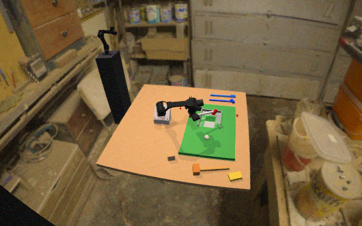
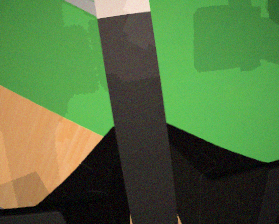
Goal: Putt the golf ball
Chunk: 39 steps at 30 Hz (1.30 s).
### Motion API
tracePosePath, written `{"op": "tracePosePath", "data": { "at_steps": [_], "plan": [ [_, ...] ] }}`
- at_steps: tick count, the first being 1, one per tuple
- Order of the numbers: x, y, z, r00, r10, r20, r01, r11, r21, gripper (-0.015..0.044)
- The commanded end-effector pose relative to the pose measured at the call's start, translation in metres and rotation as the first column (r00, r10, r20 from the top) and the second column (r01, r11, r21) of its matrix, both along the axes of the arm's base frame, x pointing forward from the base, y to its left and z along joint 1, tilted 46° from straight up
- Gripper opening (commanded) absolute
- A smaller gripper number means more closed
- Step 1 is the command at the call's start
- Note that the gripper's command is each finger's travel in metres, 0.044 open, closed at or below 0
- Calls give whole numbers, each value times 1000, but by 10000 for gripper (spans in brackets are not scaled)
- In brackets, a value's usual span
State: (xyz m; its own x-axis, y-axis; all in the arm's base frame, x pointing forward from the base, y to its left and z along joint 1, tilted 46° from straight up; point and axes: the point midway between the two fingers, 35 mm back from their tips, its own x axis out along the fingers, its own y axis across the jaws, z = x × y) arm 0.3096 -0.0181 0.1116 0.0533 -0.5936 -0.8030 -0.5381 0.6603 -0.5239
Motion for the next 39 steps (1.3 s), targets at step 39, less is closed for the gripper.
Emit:
{"op": "tracePosePath", "data": {
  "at_steps": [39],
  "plan": [
    [-71,-138,86,790,-459,407,512,859,-25,0]
  ]
}}
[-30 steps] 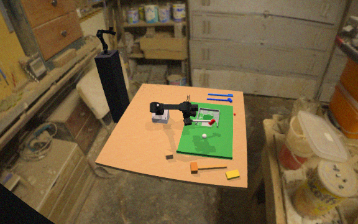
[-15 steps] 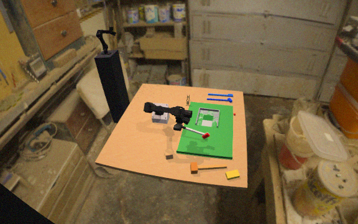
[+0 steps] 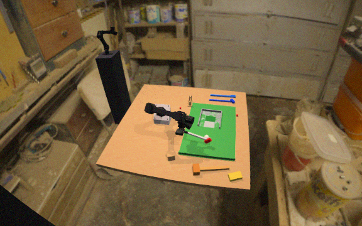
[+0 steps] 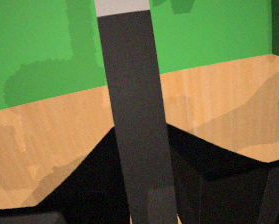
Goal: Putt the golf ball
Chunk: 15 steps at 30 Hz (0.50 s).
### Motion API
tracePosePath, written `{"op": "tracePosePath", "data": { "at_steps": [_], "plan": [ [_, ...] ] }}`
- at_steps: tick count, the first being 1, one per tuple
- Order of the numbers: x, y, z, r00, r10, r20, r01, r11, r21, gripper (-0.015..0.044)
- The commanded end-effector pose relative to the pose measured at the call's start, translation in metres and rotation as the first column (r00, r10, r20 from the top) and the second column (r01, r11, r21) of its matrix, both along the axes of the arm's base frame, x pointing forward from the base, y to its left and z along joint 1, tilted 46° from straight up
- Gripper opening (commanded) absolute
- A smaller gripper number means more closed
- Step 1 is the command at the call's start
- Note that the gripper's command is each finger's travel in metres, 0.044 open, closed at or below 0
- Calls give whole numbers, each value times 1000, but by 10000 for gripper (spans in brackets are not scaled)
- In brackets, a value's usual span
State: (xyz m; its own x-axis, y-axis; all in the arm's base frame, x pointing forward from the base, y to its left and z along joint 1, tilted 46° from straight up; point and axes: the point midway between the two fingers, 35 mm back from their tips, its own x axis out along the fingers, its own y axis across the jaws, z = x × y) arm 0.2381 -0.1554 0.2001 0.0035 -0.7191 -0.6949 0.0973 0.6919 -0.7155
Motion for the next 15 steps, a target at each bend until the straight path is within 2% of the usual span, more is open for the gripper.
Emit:
{"op": "tracePosePath", "data": {
  "at_steps": [1,15],
  "plan": [
    [0,-1,-3,1000,10,-1,-10,1000,2,0],
    [0,-17,-18,1000,10,0,-10,1000,1,0]
  ]
}}
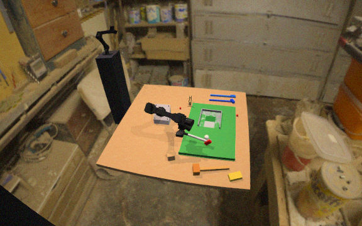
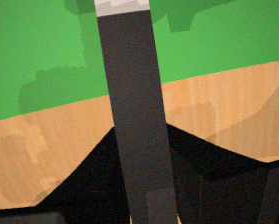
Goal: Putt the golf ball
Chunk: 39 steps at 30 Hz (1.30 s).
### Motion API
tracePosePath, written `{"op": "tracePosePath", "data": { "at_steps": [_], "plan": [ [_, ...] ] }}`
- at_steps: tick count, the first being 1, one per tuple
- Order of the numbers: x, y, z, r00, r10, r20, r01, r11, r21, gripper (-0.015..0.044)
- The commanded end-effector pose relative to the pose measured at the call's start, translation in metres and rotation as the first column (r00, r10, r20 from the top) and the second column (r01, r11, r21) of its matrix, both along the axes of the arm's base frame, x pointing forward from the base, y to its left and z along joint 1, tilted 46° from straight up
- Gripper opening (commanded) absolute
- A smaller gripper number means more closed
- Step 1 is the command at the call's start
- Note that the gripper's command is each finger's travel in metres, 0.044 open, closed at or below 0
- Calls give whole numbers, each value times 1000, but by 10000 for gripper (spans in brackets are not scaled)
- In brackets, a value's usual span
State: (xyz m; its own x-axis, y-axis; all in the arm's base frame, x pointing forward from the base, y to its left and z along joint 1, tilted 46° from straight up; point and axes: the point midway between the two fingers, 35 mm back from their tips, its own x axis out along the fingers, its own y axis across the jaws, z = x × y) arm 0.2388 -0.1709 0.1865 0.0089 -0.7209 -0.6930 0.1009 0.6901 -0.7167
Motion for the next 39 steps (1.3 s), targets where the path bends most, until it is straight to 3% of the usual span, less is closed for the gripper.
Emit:
{"op": "tracePosePath", "data": {
  "at_steps": [1,31,39],
  "plan": [
    [0,-3,-6,1000,8,-7,-8,1000,4,0],
    [-4,-24,11,1000,4,-10,-4,1000,6,0],
    [12,33,-49,1000,4,-10,-4,1000,25,0]
  ]
}}
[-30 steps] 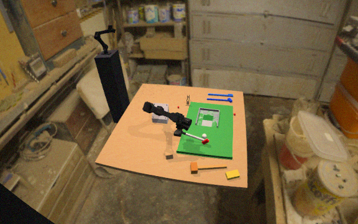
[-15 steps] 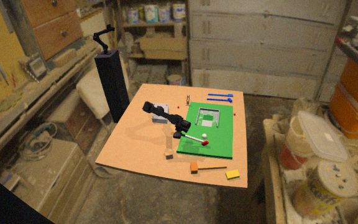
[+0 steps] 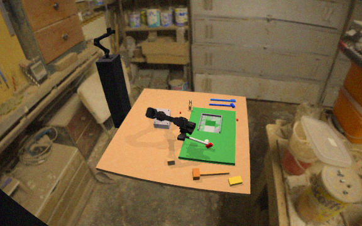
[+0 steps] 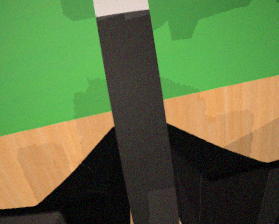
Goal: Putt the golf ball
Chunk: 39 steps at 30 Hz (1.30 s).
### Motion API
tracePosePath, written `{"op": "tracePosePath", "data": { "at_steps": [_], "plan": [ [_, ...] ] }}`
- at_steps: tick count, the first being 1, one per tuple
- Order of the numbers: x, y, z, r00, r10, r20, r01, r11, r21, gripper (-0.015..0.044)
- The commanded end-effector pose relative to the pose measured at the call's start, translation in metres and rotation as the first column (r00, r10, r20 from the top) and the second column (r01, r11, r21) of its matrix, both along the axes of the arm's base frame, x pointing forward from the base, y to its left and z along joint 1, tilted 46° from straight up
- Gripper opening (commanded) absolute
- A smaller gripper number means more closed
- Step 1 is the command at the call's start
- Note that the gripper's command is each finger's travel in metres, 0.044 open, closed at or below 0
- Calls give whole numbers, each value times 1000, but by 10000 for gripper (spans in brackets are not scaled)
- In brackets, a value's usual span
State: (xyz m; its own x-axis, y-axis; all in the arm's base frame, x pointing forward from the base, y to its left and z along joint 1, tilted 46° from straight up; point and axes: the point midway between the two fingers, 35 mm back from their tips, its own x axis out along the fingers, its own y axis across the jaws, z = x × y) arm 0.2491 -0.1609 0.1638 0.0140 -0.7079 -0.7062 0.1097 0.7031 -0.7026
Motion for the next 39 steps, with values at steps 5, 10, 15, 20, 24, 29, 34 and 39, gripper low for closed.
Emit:
{"op": "tracePosePath", "data": {
  "at_steps": [5,10,15,20,24,29,34,39],
  "plan": [
    [-3,59,-62,1000,11,-19,-11,1000,-9,0],
    [-2,65,-60,1000,11,-19,-11,1000,-9,0],
    [-1,82,-44,1000,12,-19,-12,1000,-5,0],
    [-2,101,-24,1000,11,-20,-11,1000,-7,0],
    [-4,98,-29,999,16,-33,-16,1000,-9,0],
    [-4,98,-29,999,16,-33,-16,1000,-9,0],
    [-4,98,-29,999,16,-33,-16,1000,-9,0],
    [-4,98,-29,999,16,-33,-16,1000,-9,0]
  ]
}}
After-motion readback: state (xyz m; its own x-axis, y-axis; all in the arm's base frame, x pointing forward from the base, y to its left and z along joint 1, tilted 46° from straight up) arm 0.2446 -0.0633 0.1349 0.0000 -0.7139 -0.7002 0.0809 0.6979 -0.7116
